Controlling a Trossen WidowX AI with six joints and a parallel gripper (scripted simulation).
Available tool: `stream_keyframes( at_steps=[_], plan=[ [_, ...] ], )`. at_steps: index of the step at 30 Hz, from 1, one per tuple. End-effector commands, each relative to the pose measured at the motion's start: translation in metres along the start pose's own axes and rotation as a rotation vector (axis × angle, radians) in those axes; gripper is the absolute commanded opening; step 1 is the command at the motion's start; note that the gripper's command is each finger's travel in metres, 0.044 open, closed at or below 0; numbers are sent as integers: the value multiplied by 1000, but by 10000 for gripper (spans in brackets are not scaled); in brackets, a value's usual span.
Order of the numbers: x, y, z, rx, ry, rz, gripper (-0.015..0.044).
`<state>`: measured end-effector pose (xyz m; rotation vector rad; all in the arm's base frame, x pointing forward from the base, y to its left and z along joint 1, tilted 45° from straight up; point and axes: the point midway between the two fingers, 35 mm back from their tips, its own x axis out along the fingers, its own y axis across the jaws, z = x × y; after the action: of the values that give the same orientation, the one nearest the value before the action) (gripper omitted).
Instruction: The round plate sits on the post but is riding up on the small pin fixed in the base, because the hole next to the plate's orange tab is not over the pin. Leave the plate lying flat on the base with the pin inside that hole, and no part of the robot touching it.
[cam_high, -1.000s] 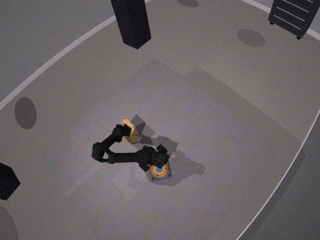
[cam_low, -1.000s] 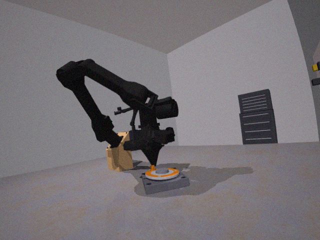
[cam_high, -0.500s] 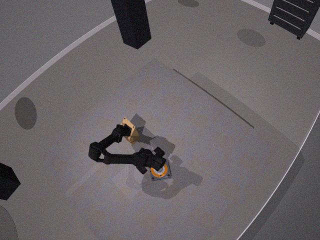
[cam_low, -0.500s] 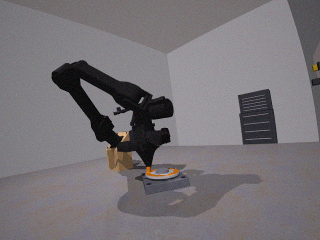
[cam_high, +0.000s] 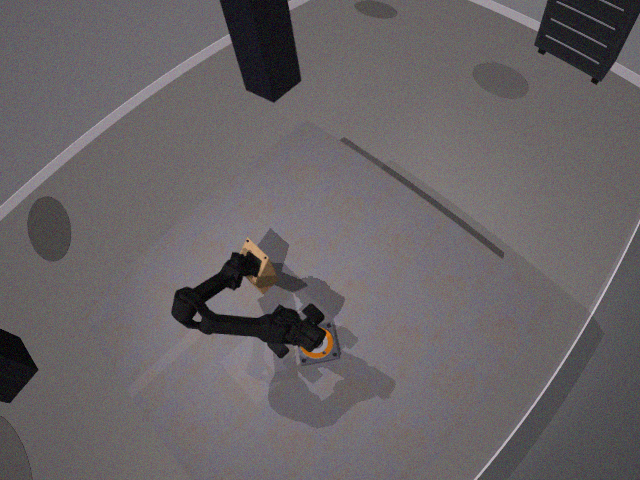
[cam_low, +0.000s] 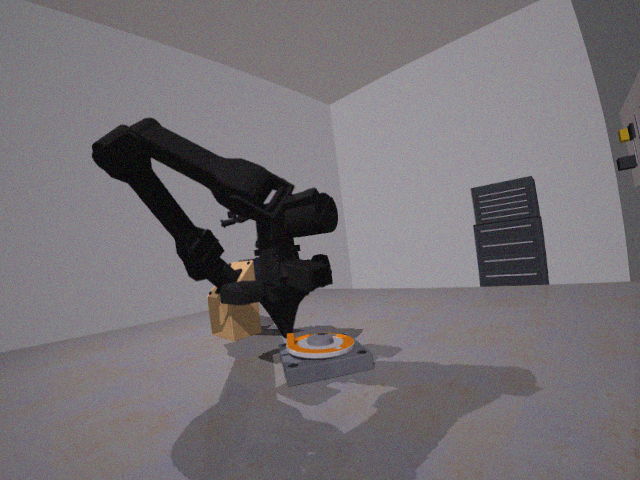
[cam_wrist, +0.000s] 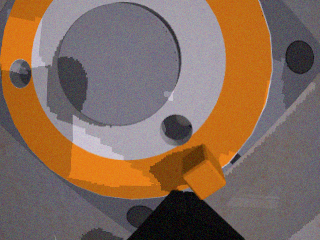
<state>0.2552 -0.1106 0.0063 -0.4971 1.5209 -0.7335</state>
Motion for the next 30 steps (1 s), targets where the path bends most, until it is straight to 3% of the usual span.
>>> stream_keyframes(
  at_steps=[1, 8, 17, 30],
  plan=[
    [-1, -4, 4, -1, -6, -3, 0],
    [-4, -7, 7, -1, -6, -2, 0],
    [-47, -5, 3, -1, -5, 0, 0],
    [-41, -5, 3, -11, -6, -4, 0]
  ],
)
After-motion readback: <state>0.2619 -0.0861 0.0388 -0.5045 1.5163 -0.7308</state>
